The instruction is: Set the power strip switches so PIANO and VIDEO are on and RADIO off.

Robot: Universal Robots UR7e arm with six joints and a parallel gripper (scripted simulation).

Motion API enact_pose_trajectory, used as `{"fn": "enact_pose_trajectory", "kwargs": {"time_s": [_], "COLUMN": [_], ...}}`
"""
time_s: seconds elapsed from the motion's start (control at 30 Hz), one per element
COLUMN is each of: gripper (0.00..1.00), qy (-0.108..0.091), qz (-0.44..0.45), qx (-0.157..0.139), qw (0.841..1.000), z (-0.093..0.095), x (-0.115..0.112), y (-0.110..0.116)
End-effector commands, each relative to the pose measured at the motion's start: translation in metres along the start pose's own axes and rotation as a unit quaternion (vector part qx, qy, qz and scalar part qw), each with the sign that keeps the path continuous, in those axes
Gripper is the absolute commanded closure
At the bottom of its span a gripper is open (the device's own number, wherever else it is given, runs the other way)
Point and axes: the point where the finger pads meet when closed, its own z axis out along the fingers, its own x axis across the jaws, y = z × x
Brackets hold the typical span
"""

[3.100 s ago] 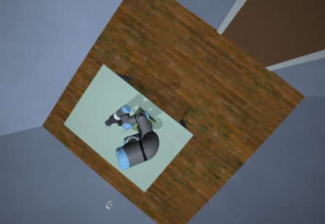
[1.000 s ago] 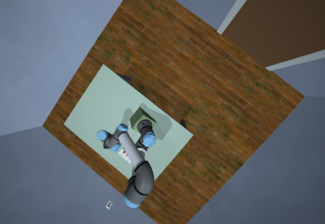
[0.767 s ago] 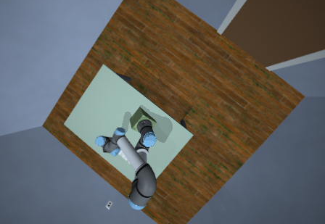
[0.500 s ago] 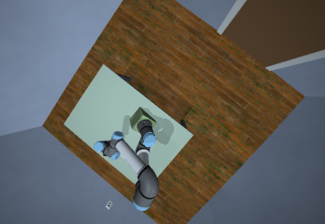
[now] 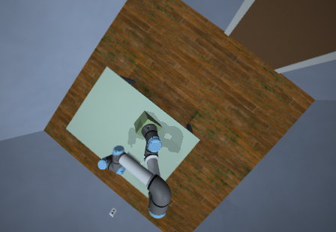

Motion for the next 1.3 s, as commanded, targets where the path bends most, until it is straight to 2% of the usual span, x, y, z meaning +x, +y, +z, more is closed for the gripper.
{"fn": "enact_pose_trajectory", "kwargs": {"time_s": [0.0,0.03,0.13,0.17,0.37,0.43,0.67,0.93,1.27], "gripper": [1.00,1.00,1.00,1.00,1.00,1.00,1.00,1.00,1.00], "qy": [-0.001,-0.001,0.004,0.004,0.019,0.019,0.036,0.049,0.052], "qz": [0.050,0.050,0.073,0.073,0.112,0.112,0.141,0.159,0.164], "qx": [-0.051,-0.051,-0.079,-0.079,-0.122,-0.122,-0.155,-0.173,-0.178], "qw": [0.997,0.997,0.994,0.994,0.986,0.986,0.977,0.971,0.969], "z": [0.005,0.005,0.008,0.008,0.014,0.014,0.017,0.019,0.020], "x": [-0.018,-0.018,-0.029,-0.029,-0.050,-0.050,-0.067,-0.078,-0.080], "y": [-0.008,-0.008,-0.012,-0.012,-0.017,-0.017,-0.020,-0.022,-0.022]}}
